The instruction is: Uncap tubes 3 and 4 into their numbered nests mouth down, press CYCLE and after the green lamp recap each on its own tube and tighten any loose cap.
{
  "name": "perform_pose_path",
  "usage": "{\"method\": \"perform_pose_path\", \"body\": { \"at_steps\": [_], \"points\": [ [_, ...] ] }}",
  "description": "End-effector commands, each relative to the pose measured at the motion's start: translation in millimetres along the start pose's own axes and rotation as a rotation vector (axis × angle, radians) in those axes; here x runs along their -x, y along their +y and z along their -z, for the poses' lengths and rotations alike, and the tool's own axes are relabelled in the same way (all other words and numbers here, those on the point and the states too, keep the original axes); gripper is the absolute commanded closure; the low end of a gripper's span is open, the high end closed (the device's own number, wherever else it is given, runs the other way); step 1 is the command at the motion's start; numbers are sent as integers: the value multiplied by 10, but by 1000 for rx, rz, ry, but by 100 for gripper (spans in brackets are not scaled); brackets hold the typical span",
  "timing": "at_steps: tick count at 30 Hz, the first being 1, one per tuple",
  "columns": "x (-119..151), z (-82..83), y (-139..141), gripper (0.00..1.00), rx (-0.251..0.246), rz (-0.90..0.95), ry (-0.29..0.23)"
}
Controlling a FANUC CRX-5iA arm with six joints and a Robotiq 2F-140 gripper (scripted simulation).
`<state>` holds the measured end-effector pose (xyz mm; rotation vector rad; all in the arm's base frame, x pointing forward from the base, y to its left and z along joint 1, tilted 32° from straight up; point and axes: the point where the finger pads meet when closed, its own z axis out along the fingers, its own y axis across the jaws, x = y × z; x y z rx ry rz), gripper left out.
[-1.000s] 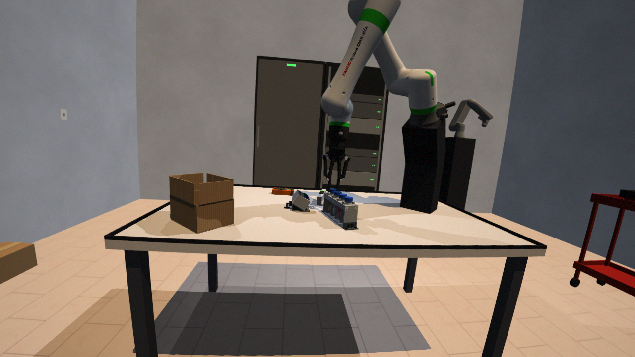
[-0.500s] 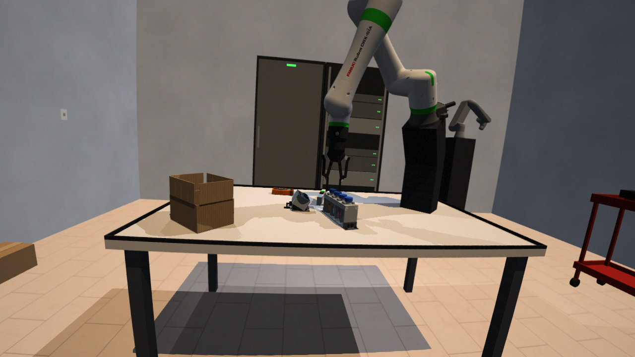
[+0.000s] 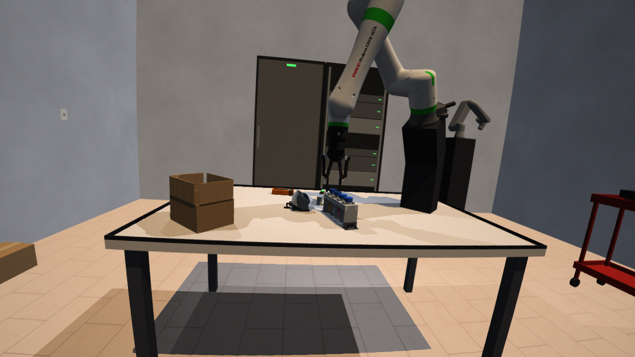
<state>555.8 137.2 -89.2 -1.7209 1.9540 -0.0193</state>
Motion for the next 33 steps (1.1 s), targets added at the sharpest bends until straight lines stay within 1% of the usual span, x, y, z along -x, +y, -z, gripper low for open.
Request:
{"method": "perform_pose_path", "body": {
  "at_steps": [1,8,10,11,12,14,22,23,33],
  "points": [
    [-3,6,-5,59,-7,279,-15],
    [-3,6,-5,59,-10,601,-12],
    [-3,6,-5,59,-10,601,-12],
    [-3,6,-5,59,-11,705,-14],
    [-3,6,-5,59,-11,771,-11],
    [-4,6,-5,59,-12,846,-14],
    [-4,6,-6,59,-12,847,-14],
    [-4,6,-6,70,-12,847,-14],
    [-4,6,-6,70,-12,847,-14]
  ]
}}
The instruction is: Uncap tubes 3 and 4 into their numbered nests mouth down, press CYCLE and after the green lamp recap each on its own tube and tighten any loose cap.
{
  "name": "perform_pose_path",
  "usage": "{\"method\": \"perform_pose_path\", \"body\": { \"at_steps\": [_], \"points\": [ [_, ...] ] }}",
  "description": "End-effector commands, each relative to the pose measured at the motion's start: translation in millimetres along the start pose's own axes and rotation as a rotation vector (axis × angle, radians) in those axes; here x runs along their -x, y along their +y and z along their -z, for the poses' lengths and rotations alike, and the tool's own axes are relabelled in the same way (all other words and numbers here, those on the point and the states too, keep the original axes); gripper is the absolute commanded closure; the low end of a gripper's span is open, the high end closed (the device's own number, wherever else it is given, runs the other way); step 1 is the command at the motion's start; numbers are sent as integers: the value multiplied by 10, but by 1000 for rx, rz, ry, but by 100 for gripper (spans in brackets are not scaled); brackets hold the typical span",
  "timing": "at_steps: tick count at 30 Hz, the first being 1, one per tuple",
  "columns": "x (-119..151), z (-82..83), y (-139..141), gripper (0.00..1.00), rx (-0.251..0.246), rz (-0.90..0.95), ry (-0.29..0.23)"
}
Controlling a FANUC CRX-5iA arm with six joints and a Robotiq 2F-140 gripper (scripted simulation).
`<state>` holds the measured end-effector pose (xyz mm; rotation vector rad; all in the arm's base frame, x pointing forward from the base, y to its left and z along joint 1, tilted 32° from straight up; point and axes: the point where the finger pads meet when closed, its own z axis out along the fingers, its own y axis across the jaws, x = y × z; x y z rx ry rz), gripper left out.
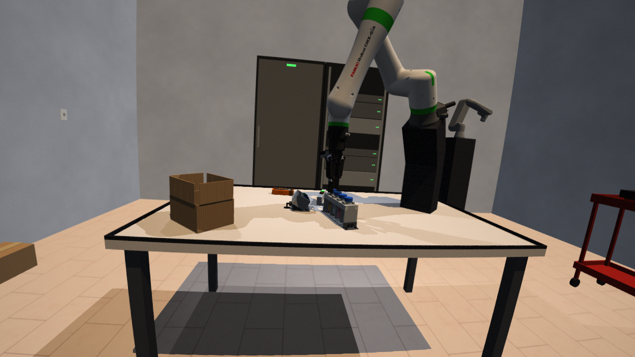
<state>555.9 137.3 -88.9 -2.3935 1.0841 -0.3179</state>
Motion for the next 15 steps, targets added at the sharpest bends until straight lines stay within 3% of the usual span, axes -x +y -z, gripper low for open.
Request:
{"method": "perform_pose_path", "body": {
  "at_steps": [1,4,15],
  "points": [
    [-7,5,1,70,-5,1,-4],
    [-7,5,2,70,-5,1,-4],
    [-8,1,2,70,-4,-449,-5]
  ]
}}
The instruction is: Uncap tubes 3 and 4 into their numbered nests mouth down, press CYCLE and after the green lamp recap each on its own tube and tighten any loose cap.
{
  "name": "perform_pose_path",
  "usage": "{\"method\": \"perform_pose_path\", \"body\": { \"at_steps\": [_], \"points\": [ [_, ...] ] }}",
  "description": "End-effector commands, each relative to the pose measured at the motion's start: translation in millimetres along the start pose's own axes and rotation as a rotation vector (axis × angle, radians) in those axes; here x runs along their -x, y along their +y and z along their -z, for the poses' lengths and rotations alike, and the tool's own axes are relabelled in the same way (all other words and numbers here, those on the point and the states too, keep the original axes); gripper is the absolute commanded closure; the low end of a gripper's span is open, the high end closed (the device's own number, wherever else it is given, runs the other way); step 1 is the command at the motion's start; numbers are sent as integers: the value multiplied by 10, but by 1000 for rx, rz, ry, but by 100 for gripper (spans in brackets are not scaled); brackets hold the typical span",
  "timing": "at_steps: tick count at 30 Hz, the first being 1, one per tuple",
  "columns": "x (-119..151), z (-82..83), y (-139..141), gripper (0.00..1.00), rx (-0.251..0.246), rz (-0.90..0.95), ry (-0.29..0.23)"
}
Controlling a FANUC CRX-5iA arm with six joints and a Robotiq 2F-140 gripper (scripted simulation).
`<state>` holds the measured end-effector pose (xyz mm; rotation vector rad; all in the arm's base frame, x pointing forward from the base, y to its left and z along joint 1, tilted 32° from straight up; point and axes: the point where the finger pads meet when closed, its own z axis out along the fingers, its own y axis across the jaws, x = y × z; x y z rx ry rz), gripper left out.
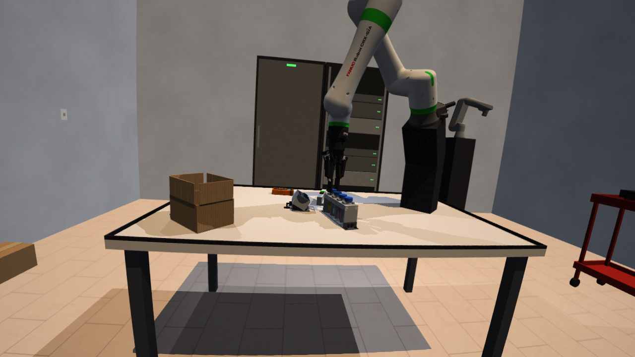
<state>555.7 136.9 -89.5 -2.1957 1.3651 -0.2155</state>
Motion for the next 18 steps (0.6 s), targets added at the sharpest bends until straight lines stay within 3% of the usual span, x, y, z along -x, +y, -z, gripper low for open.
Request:
{"method": "perform_pose_path", "body": {
  "at_steps": [1,11,18],
  "points": [
    [-4,4,-6,70,13,-234,15],
    [-4,0,-6,70,6,-697,15],
    [-4,-3,-6,70,8,-781,18]
  ]
}}
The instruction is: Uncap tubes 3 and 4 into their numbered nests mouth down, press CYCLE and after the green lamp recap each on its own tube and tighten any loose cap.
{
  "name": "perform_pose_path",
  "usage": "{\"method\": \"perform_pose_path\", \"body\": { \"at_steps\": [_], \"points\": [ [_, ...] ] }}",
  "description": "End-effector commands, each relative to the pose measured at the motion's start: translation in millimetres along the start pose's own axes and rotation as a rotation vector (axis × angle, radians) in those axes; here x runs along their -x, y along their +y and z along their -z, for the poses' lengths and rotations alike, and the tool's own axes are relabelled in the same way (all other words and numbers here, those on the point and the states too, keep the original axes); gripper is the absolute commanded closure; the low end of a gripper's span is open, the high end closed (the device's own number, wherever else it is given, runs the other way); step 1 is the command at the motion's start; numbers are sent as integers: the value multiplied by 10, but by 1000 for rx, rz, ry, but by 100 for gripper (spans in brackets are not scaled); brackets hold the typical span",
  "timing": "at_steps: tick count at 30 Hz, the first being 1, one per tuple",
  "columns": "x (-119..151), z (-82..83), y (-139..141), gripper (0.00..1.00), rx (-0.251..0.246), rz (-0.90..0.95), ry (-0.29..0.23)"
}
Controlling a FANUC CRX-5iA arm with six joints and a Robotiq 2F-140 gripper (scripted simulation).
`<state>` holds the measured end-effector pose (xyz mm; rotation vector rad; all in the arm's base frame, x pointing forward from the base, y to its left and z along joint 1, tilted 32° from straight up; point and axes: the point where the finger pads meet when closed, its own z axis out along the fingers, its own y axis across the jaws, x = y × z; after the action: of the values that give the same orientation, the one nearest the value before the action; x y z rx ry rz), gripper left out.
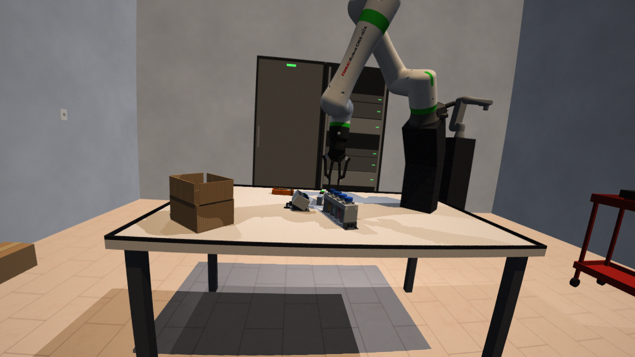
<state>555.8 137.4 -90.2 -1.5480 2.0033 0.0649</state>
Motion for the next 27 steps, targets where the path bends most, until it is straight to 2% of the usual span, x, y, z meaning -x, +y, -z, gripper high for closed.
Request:
{"method": "perform_pose_path", "body": {
  "at_steps": [1,4,5,17,27],
  "points": [
    [0,4,-10,70,16,-65,57],
    [-1,2,-10,70,16,-65,57],
    [0,4,-10,59,16,-65,57],
    [0,5,-10,59,16,-65,57],
    [16,304,-16,59,16,-65,57]
  ]
}}
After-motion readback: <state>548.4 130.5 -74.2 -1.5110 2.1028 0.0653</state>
